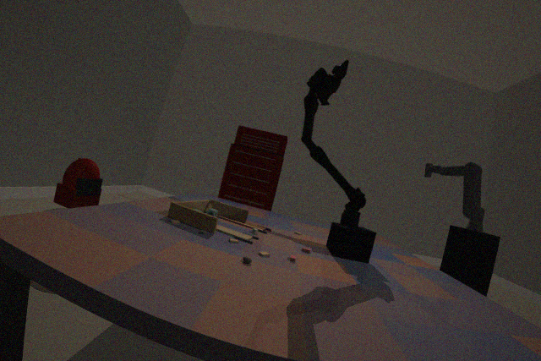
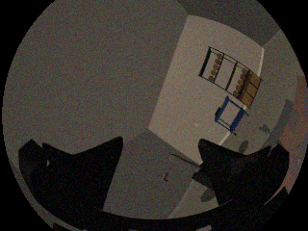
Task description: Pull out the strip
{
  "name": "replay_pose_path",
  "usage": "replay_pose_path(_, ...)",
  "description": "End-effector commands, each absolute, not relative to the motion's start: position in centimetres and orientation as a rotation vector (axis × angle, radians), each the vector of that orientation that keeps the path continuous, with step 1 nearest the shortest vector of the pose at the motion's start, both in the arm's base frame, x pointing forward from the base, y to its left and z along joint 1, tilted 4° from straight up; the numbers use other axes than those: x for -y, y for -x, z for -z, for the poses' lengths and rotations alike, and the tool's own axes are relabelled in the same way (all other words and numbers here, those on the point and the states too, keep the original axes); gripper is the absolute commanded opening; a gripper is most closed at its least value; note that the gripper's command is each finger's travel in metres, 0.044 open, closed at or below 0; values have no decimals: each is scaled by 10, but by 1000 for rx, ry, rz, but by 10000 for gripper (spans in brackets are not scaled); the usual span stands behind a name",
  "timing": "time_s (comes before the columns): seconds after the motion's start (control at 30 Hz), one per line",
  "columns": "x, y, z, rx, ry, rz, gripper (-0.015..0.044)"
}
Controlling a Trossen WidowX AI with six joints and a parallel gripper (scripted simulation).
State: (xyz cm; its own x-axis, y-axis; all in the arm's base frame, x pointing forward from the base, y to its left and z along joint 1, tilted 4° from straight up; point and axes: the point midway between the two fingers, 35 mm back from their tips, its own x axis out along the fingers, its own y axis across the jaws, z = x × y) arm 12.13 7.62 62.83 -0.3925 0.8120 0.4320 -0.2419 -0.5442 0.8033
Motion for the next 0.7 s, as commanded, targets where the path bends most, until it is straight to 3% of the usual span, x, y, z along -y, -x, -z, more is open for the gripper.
replay_pose_path(0.0, -76, -120, -628, -851, -1115, -1987, 400)
replay_pose_path(0.37, -90, -36, -614, -433, -858, -1732, 400)
replay_pose_path(0.67, -155, -19, -566, -231, -597, -1424, 400)
